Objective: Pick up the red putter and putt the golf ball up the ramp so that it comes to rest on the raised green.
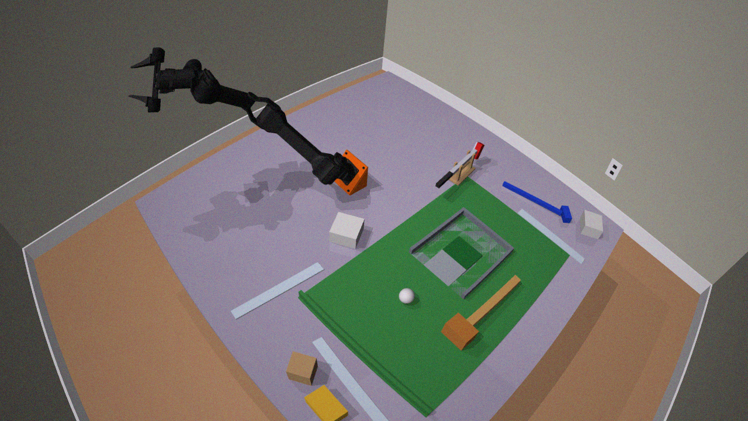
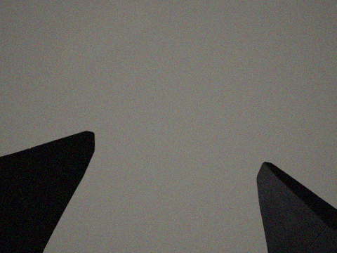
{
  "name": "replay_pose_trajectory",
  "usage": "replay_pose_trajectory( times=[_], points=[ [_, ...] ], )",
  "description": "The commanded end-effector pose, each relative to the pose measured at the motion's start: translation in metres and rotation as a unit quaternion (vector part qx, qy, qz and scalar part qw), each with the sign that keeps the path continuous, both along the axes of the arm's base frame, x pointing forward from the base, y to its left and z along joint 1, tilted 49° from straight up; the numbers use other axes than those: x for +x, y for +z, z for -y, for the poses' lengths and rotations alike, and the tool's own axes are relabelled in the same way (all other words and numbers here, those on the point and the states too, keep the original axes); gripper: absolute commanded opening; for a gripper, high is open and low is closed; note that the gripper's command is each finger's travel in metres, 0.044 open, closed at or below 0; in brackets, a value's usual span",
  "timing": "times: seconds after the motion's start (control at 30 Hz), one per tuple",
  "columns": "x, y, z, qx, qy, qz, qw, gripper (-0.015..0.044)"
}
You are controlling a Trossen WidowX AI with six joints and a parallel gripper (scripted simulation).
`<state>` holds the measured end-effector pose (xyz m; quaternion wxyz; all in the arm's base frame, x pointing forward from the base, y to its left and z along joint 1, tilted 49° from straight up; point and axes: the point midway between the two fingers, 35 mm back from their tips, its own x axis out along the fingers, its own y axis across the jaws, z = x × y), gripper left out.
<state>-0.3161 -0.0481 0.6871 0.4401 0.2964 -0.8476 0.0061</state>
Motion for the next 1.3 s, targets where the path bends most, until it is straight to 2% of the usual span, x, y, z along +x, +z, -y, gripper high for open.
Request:
replay_pose_trajectory(
  times=[0.0,0.03,0.33,0.63,0.7,0.97,1.27],
  points=[
    [0.002,0.001,0.001,0.001,0.000,-0.002,1.000,0.0426],
    [0.008,0.003,0.003,0.002,0.001,-0.009,1.000,0.0440],
    [0.125,0.042,0.029,0.015,0.007,-0.154,0.988,0.0440],
    [0.278,0.063,0.027,-0.008,-0.002,-0.335,0.942,0.0440],
    [0.301,0.064,0.023,-0.026,-0.003,-0.360,0.932,0.0440],
    [0.413,0.051,0.003,-0.070,-0.004,-0.484,0.872,0.0440],
    [0.545,0.002,-0.042,-0.135,0.008,-0.623,0.770,0.0440]
  ],
)
